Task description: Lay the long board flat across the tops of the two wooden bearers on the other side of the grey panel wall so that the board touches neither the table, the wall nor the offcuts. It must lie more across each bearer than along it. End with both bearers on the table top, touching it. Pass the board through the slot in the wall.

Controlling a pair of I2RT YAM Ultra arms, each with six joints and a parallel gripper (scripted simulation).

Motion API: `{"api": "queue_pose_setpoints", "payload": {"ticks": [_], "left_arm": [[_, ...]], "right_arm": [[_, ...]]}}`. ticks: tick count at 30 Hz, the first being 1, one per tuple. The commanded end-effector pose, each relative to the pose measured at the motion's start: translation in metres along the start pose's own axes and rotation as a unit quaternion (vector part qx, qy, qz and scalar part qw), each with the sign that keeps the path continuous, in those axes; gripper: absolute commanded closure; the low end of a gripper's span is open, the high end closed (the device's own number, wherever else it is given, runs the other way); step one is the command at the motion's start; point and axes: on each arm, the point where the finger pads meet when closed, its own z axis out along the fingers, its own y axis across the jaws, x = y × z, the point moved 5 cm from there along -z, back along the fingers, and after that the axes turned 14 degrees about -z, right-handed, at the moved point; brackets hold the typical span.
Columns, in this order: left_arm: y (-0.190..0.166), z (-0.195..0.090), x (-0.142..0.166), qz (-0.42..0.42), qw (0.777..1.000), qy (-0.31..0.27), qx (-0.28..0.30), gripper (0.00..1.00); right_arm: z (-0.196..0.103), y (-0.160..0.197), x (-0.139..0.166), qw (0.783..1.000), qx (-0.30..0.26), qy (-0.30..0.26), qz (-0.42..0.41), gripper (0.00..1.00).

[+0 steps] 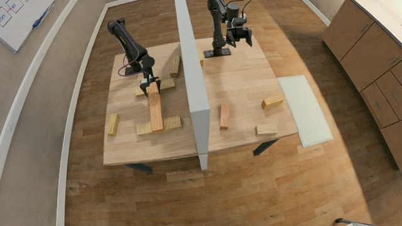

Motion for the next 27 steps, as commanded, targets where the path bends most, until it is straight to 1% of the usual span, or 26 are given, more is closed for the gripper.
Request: {"api": "queue_pose_setpoints", "payload": {"ticks": [1,5,6,7,9,14,15,17,20,22,23,24,25,27], "left_arm": [[-0.008,-0.004,-0.025,-0.003,0.999,-0.031,0.012,0.22],[-0.008,-0.004,-0.025,-0.003,0.999,-0.031,0.012,0.22],[-0.008,-0.004,-0.025,-0.003,0.999,-0.031,0.012,0.22],[-0.008,-0.004,-0.025,-0.003,0.999,-0.031,0.012,0.22],[-0.008,-0.004,-0.025,-0.003,0.999,-0.031,0.012,0.22],[-0.008,-0.004,-0.025,-0.003,0.999,-0.031,0.012,0.22],[-0.007,-0.003,-0.023,-0.002,1.000,-0.028,0.009,0.22],[-0.005,-0.001,-0.021,-0.001,1.000,-0.024,0.003,0.22],[-0.003,0.000,-0.018,0.003,1.000,-0.018,-0.002,0.22],[-0.003,0.000,-0.018,0.003,1.000,-0.018,-0.002,0.22],[-0.001,-0.007,-0.013,0.003,1.000,-0.018,-0.002,0.22],[-0.004,-0.011,-0.023,0.004,1.000,-0.029,0.000,0.22],[-0.004,-0.011,-0.025,0.004,1.000,-0.031,0.000,0.22],[-0.002,-0.010,-0.022,0.004,1.000,-0.028,-0.003,0.22]], "right_arm": [[-0.005,0.004,-0.012,1.000,0.001,-0.013,0.005,0.22],[-0.004,-0.001,-0.014,1.000,0.006,-0.014,0.009,0.22],[-0.002,-0.002,-0.007,1.000,0.007,-0.006,0.001,0.22],[0.000,-0.002,-0.014,1.000,0.009,-0.009,0.002,0.22],[-0.003,-0.004,-0.014,1.000,0.009,-0.012,0.004,0.22],[-0.002,0.002,-0.012,1.000,0.004,-0.010,0.003,0.22],[-0.012,-0.006,-0.037,0.998,0.001,-0.053,0.021,0.22],[-0.012,-0.007,-0.041,0.998,-0.010,-0.056,0.016,0.22],[-0.020,-0.022,-0.068,0.995,-0.015,-0.095,0.019,0.22],[-0.020,-0.022,-0.068,0.995,-0.015,-0.095,0.019,0.22],[-0.015,-0.026,-0.070,0.996,-0.016,-0.089,0.014,0.22],[-0.014,-0.031,-0.072,0.996,-0.018,-0.085,0.008,0.22],[-0.026,-0.039,-0.082,0.994,-0.019,-0.104,0.010,0.22],[-0.034,-0.053,-0.102,0.990,-0.014,-0.136,0.014,0.22]]}}
